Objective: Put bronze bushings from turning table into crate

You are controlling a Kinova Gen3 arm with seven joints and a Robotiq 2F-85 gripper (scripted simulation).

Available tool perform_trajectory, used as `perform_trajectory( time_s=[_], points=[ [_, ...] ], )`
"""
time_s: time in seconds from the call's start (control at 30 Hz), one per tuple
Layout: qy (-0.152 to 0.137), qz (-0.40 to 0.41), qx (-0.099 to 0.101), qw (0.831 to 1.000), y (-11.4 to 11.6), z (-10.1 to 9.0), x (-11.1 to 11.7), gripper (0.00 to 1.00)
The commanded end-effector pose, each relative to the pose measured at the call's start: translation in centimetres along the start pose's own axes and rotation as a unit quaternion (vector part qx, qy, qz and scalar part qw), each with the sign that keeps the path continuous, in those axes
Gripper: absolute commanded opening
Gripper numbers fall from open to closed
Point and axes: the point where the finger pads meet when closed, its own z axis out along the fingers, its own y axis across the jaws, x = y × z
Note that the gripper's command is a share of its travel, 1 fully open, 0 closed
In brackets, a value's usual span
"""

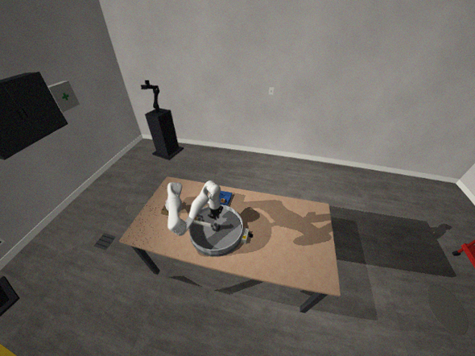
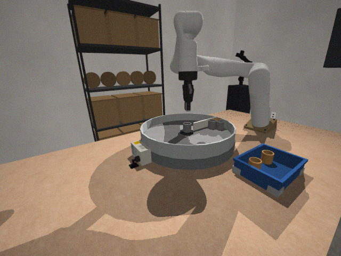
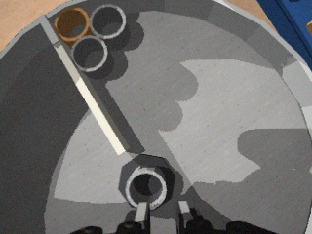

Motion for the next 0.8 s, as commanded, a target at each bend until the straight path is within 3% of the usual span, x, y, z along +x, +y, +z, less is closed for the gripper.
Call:
perform_trajectory(
  time_s=[0.0,0.77],
  points=[
    [-0.001,0.0,0.0,1.0,0.01,-0.05,-0.02,0.19],
    [-0.001,0.0,0.0,1.0,0.01,-0.05,-0.02,0.19]
  ],
)
